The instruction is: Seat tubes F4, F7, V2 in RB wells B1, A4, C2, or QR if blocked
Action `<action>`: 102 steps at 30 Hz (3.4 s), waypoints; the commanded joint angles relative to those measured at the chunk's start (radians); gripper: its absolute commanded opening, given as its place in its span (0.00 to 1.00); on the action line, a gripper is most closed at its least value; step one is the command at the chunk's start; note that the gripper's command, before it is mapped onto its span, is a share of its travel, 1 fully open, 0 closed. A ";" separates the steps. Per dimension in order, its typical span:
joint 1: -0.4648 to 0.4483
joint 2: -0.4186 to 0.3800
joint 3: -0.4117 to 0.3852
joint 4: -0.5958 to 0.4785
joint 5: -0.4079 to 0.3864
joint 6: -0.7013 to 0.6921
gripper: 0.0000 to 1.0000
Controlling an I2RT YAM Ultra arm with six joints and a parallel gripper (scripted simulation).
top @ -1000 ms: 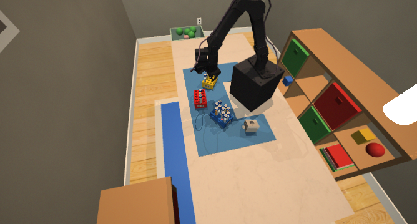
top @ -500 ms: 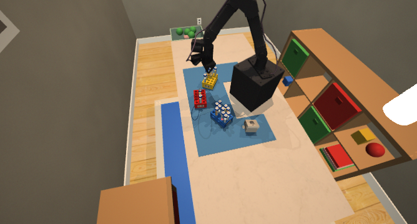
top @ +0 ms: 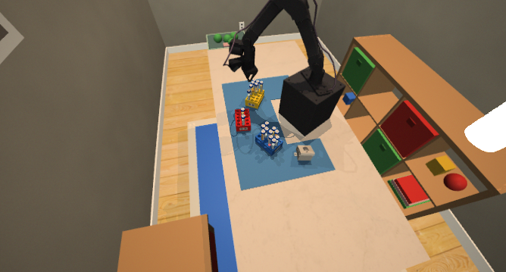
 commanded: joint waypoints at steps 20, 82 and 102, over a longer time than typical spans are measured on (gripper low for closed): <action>0.046 0.034 -0.047 0.035 -0.007 0.014 0.30; 0.030 0.185 -0.061 0.209 -0.007 0.003 0.30; 0.025 0.203 -0.059 0.228 -0.007 0.000 0.30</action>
